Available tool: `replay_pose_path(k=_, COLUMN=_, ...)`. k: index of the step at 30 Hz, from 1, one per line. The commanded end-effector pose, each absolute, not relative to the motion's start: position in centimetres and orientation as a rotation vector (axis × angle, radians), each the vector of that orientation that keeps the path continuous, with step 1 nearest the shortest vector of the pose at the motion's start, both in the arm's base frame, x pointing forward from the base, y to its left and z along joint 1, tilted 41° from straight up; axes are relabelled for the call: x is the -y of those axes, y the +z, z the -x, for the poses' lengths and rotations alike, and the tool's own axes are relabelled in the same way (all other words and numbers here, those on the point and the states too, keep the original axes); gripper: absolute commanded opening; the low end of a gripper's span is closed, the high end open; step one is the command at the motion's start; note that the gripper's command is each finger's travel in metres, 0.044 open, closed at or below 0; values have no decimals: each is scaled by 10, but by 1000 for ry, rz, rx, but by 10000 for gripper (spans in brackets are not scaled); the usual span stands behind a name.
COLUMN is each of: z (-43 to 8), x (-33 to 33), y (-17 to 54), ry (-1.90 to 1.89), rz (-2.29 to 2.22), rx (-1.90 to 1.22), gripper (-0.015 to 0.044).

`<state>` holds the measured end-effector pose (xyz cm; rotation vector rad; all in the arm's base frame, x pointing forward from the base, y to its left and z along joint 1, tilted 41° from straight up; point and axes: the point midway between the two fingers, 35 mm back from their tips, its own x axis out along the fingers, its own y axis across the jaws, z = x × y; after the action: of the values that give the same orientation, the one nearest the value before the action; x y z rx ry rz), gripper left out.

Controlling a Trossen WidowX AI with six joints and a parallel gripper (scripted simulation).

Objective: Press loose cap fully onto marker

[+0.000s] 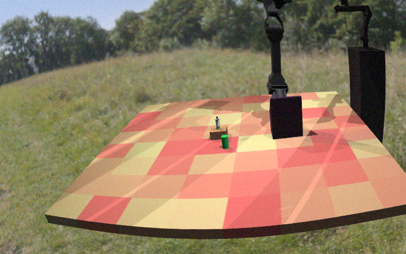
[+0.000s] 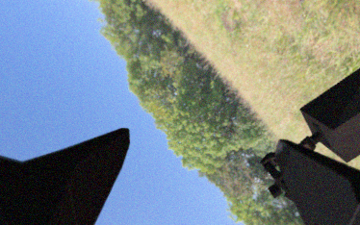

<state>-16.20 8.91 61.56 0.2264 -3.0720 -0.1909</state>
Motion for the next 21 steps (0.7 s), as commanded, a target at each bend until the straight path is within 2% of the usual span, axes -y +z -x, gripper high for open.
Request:
replay_pose_path(k=1, z=162, x=-86, y=616, ry=-207, rz=-234, rx=3068, gripper=374)
replay_pose_path(k=6, z=157, x=-15, y=623, ry=-610, rz=-420, rx=2909, gripper=242)
replay_pose_path(k=13, z=124, x=87, y=620, ry=-1103, rz=-638, rx=2521, gripper=241)
replay_pose_path(k=21, z=42, x=195, y=595, ry=-1497, rz=-780, rx=1877, gripper=241)
